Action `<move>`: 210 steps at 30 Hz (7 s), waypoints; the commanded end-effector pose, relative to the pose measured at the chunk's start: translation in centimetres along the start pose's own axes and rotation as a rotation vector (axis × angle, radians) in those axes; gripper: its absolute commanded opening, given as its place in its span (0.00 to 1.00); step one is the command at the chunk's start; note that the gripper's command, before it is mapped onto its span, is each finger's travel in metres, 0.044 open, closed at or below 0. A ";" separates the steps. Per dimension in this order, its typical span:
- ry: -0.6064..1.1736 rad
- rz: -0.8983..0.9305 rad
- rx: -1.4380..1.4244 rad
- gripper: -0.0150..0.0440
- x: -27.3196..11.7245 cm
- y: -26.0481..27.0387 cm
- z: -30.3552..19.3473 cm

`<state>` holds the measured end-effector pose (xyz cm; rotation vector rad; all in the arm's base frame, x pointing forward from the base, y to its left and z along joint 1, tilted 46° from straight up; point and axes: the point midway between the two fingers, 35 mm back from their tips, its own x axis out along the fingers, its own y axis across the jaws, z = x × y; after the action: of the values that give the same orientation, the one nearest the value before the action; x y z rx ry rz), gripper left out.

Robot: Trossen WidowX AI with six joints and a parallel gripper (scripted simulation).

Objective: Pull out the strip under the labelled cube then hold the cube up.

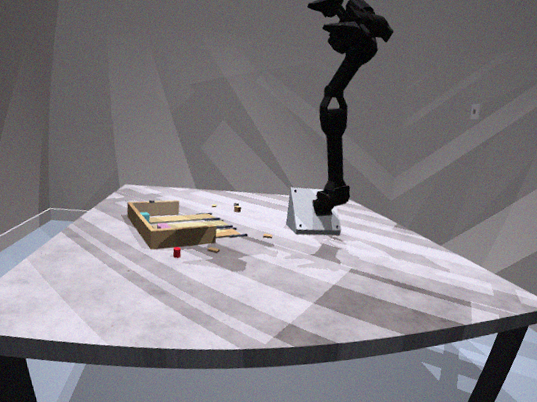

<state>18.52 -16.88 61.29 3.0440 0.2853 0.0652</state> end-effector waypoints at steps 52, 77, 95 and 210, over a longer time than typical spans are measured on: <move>0.058 0.158 -2.264 0.93 21.4 -22.4 13.8; -0.002 -0.577 -2.198 0.93 11.3 -6.8 49.5; 0.015 -0.557 -2.168 0.93 9.7 -6.9 50.6; 0.849 -1.486 -1.979 0.25 18.2 -23.3 57.2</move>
<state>34.99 4.61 3.02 0.3730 1.2531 0.7983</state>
